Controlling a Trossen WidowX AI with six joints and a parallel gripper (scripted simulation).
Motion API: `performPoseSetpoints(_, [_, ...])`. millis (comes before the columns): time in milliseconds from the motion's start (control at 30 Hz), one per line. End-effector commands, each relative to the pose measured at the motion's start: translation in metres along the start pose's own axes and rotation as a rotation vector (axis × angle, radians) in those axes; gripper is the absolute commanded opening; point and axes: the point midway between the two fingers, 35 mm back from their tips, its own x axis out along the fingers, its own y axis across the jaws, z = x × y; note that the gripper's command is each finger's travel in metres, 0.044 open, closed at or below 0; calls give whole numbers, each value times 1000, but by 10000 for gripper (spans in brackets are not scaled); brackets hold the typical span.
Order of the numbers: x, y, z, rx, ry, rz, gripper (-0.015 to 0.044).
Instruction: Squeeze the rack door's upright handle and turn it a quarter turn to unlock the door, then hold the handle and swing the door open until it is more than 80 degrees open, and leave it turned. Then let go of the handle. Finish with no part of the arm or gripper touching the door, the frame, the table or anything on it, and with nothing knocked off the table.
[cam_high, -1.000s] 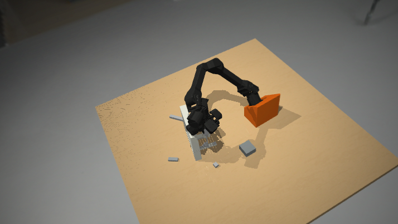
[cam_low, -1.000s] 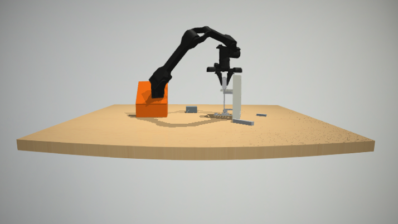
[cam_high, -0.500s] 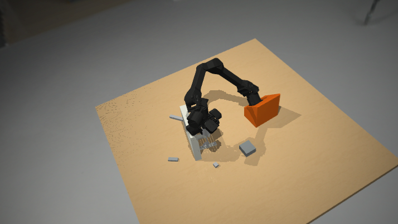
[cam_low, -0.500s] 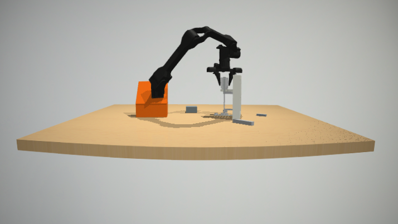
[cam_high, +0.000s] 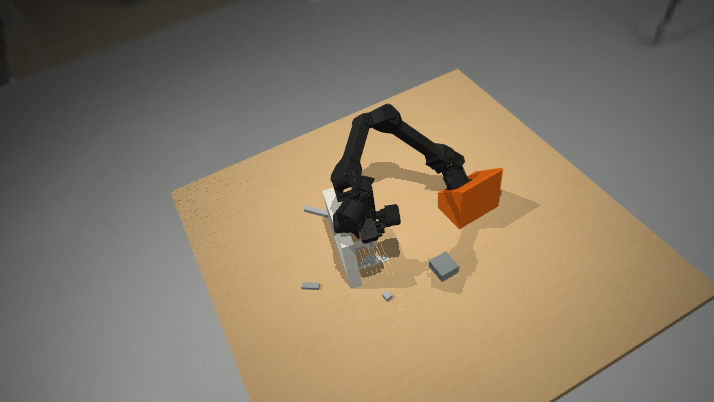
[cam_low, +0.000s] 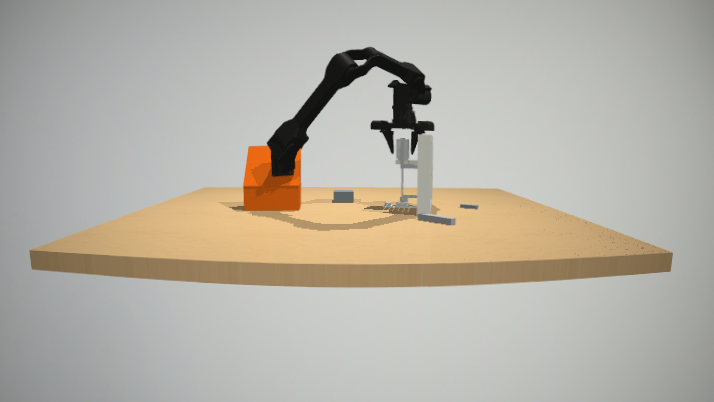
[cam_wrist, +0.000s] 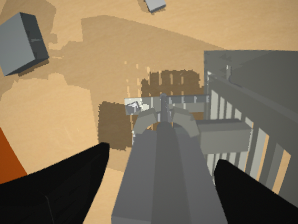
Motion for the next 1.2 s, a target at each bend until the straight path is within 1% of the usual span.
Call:
performPoseSetpoints(0, [0, -1, -1, 216, 3, -6, 291])
performPoseSetpoints(1167, [0, -1, -1, 1950, -3, -8, 291])
